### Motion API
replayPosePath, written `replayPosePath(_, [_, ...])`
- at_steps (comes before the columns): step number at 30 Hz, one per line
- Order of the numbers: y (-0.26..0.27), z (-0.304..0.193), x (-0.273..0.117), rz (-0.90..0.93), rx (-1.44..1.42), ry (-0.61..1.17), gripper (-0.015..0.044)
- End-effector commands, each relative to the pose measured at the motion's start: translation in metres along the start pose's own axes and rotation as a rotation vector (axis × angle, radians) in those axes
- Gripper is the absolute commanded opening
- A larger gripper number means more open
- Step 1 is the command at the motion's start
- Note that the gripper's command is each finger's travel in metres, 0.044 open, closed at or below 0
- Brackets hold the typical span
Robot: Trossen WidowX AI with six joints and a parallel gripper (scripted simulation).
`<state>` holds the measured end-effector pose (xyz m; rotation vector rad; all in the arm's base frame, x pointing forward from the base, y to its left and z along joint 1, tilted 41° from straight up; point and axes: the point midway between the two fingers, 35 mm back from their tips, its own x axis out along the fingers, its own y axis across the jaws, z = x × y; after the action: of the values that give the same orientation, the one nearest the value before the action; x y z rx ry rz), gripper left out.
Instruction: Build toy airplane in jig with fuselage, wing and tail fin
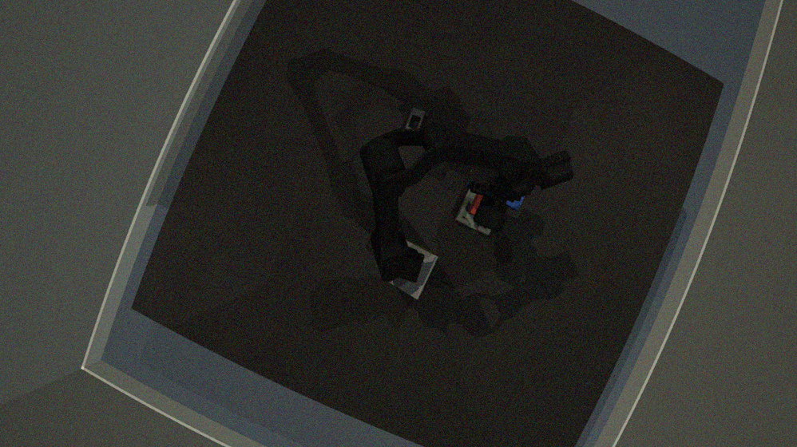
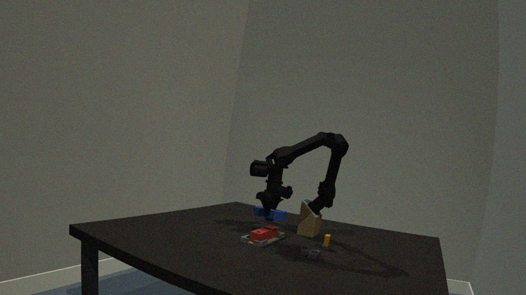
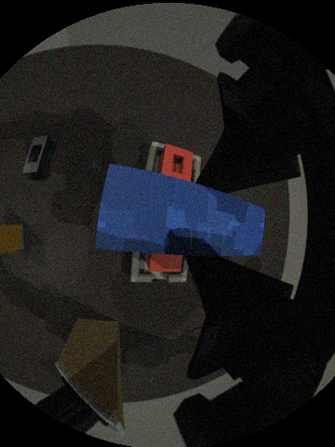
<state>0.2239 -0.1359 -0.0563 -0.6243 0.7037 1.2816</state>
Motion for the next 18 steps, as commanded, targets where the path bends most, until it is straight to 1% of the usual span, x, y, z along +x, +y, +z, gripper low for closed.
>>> replayPosePath(1, [0.0009,-0.0010,0.0007,0.004,-0.004,0.003,0.0195])
replayPosePath(13, [0.0019,-0.0020,0.0015,0.004,-0.004,0.003,0.0195])
replayPosePath(18, [0.0016,-0.0022,0.0086,0.004,-0.004,0.003,0.0195])
